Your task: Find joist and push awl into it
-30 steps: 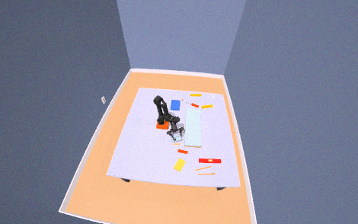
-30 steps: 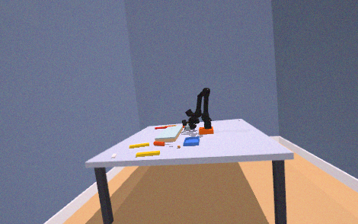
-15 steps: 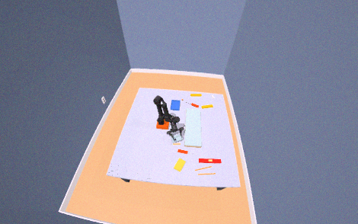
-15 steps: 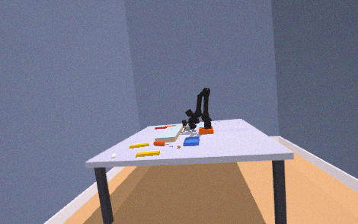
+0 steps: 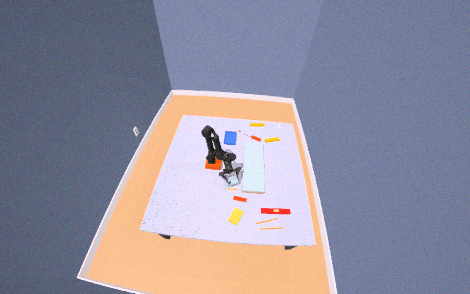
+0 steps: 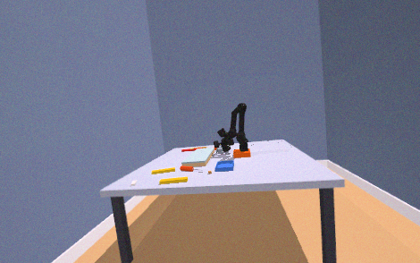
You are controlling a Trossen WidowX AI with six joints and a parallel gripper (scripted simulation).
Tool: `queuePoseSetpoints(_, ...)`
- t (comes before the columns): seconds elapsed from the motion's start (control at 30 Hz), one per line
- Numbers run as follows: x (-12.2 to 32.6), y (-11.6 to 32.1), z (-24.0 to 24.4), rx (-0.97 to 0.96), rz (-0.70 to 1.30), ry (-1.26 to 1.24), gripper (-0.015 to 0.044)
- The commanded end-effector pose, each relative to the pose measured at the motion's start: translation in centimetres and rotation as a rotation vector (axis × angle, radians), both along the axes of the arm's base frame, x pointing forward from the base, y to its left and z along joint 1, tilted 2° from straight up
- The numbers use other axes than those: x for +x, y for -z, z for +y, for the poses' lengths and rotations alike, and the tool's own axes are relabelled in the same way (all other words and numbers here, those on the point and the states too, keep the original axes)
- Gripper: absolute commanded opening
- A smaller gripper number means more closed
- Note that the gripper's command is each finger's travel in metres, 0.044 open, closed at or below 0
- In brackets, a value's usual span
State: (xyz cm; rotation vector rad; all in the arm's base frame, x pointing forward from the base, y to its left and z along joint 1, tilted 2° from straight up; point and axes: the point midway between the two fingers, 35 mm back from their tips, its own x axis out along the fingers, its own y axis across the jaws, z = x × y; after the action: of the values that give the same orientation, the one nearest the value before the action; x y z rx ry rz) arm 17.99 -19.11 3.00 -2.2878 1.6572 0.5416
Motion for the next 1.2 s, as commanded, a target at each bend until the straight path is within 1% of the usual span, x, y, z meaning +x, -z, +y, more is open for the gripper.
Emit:
queuePoseSetpoints(0.0,0.0,0.0,0.0,-0.001,-0.002,0.0,0.044)
queuePoseSetpoints(1.17,-0.2,-0.6,1.1,0.003,-0.001,0.001,0.044)
